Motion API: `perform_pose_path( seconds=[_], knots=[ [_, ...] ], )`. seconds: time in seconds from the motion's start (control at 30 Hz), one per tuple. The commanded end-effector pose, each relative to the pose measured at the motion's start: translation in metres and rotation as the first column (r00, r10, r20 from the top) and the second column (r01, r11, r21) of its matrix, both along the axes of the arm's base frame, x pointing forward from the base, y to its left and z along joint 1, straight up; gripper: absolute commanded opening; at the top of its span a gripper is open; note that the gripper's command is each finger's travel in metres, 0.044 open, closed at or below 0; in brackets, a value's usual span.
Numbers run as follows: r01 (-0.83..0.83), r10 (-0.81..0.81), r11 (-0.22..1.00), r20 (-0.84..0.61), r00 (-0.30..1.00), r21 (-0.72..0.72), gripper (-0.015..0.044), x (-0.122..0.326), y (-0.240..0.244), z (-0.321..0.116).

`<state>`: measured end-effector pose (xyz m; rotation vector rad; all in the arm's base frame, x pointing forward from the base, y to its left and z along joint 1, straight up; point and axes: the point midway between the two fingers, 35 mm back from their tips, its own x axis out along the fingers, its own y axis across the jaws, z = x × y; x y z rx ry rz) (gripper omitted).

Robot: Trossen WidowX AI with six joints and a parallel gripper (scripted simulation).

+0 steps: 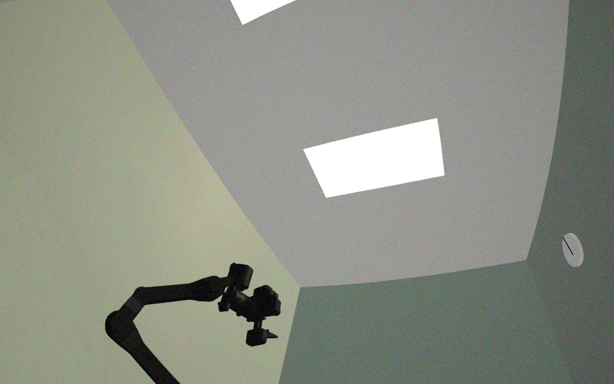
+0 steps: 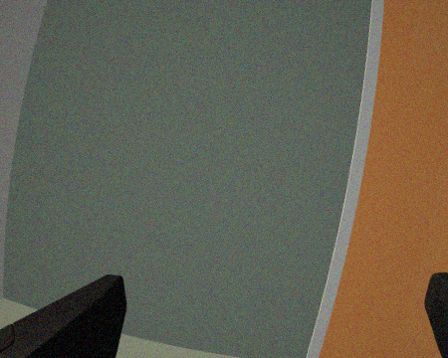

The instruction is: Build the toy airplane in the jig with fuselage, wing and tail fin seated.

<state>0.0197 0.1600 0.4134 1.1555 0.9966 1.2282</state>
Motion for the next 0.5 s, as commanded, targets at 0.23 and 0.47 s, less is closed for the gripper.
perform_pose_path(
  seconds=[0.23, 0.47],
  knots=[
    [0.237, -0.202, 0.913, 0.138, 0.970, -0.332, 0.0440, 0.071, 0.036, -0.050],
    [0.365, -0.257, 0.607, 0.259, 0.931, -0.706, 0.0440, 0.161, 0.029, -0.126]
  ],
)
